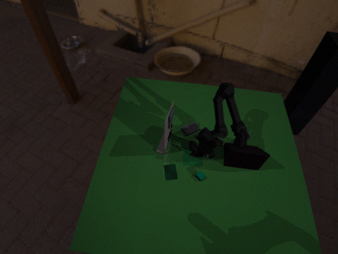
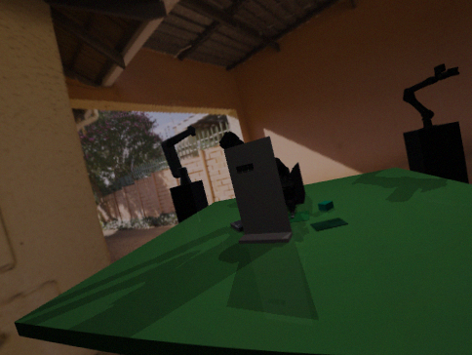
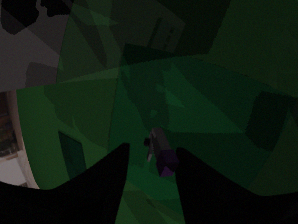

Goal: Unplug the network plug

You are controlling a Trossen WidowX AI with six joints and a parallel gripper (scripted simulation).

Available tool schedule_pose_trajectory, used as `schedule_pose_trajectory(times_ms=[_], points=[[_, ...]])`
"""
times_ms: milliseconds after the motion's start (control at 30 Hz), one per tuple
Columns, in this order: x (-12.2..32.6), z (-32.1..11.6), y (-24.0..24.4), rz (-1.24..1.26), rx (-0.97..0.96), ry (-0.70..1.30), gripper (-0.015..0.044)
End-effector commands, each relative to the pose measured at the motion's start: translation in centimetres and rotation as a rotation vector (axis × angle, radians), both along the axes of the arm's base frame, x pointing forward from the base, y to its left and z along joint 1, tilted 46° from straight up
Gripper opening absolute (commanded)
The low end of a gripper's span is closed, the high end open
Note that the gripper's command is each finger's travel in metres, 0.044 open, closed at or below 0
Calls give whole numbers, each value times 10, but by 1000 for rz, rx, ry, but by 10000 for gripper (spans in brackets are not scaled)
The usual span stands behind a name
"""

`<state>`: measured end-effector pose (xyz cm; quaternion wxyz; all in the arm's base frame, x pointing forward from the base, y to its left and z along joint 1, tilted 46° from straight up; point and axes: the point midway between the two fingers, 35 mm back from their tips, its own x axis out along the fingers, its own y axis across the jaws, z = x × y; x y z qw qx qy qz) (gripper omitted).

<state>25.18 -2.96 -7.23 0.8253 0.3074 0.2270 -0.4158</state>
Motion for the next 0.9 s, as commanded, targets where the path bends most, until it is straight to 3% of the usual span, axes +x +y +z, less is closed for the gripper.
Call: schedule_pose_trajectory(times_ms=[0, 867], points=[[0, 0, 0, -1, 0, 0, 156], [-11, 12, 13, 2, 3, 5, 156]])
